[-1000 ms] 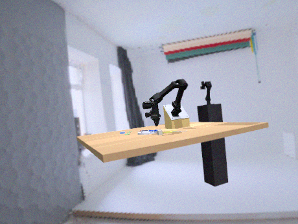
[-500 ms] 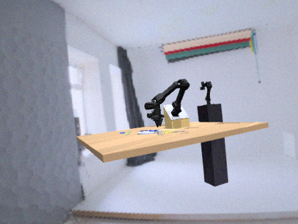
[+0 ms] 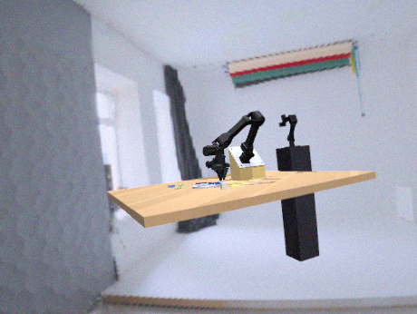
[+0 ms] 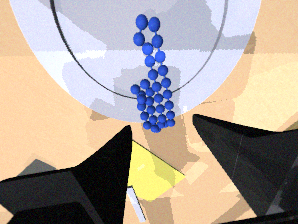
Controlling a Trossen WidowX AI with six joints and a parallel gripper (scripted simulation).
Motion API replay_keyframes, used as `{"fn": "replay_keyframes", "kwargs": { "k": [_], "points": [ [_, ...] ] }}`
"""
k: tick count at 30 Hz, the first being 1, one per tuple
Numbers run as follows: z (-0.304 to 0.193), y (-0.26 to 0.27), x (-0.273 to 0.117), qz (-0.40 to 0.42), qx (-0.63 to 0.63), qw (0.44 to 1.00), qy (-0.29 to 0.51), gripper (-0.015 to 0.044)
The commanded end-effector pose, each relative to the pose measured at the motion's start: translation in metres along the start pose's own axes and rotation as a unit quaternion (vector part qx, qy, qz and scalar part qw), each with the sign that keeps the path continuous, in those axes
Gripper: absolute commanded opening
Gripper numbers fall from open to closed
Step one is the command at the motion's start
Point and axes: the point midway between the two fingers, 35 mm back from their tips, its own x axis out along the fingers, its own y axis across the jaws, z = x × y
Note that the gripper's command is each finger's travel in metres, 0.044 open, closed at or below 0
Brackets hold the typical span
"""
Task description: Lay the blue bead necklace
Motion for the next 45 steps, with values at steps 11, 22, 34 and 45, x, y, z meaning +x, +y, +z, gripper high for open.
{"fn": "replay_keyframes", "kwargs": {
  "k": [11, 22, 34, 45],
  "points": [
    [-0.001, -0.002, 0.017, -0.002, 0.005, 1.000, 0.002, 0.0310],
    [-0.002, -0.001, 0.015, 0.000, 0.002, 1.000, 0.004, 0.0060],
    [-0.002, -0.001, 0.015, 0.000, 0.002, 1.000, 0.004, 0.0000],
    [-0.002, -0.001, 0.015, 0.000, 0.002, 1.000, 0.004, 0.0000]
  ]
}}
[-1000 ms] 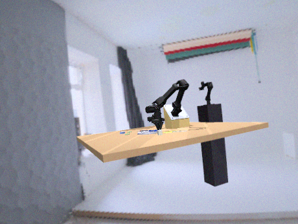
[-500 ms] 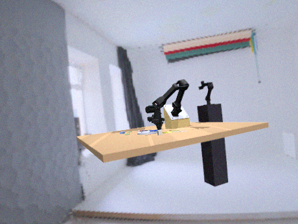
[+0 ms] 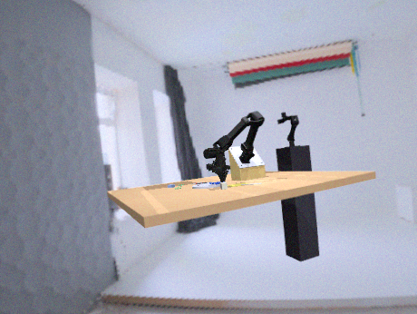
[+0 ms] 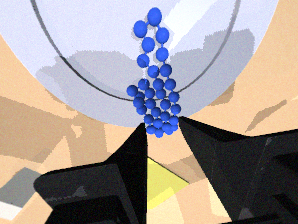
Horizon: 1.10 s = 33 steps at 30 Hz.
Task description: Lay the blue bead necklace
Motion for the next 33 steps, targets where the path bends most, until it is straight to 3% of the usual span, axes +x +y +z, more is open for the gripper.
{"fn": "replay_keyframes", "kwargs": {
  "k": [1, 19, 33],
  "points": [
    [0.000, 0.000, 0.000, 0.000, -0.001, 1.000, -0.001, 0.0000],
    [0.002, -0.001, -0.025, -0.003, 0.001, 1.000, -0.003, 0.0000],
    [0.040, 0.017, -0.026, -0.002, 0.001, 1.000, -0.004, 0.0000]
  ]
}}
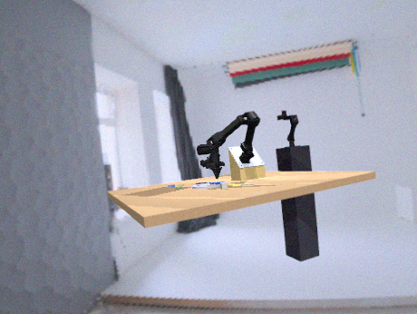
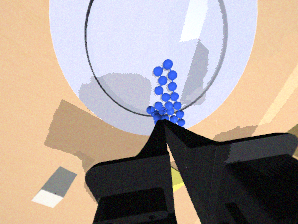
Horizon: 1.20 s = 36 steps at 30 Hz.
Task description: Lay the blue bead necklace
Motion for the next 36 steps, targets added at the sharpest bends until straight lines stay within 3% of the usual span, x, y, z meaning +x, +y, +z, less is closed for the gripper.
{"fn": "replay_keyframes", "kwargs": {
  "k": [1, 25, 36],
  "points": [
    [0.012, 0.004, 0.000, 0.000, -0.001, 1.000, 0.001, 0.0000],
    [0.028, 0.009, 0.023, 0.000, -0.001, 1.000, 0.001, 0.0000],
    [0.028, 0.010, 0.020, 0.001, -0.004, 1.000, 0.000, 0.0289]
  ]
}}
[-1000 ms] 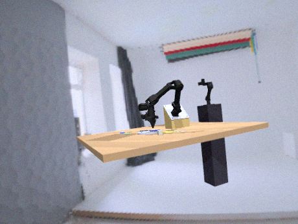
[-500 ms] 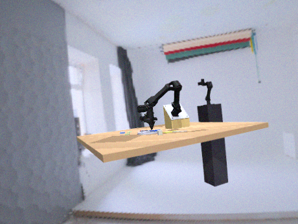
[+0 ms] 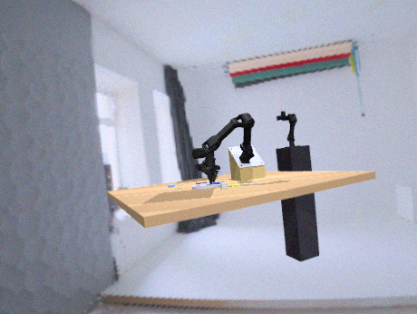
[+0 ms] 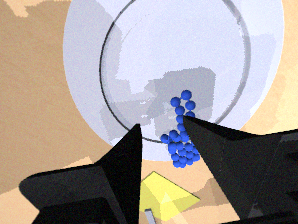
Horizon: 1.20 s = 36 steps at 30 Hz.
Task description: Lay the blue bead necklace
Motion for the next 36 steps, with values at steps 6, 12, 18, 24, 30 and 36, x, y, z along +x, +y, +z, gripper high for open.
{"fn": "replay_keyframes", "kwargs": {
  "k": [6, 12, 18, 24, 30, 36],
  "points": [
    [0.000, -0.001, -0.011, -0.001, 0.001, 1.000, 0.001, 0.0440],
    [0.000, -0.003, -0.015, -0.003, 0.004, 1.000, 0.002, 0.0440],
    [0.000, -0.003, -0.019, -0.002, 0.003, 1.000, 0.001, 0.0440],
    [0.000, -0.003, -0.019, -0.002, 0.003, 1.000, 0.001, 0.0440],
    [0.000, -0.003, -0.019, -0.002, 0.003, 1.000, 0.001, 0.0440],
    [-0.003, -0.004, -0.020, -0.002, -0.027, 1.000, 0.001, 0.0387]
  ]
}}
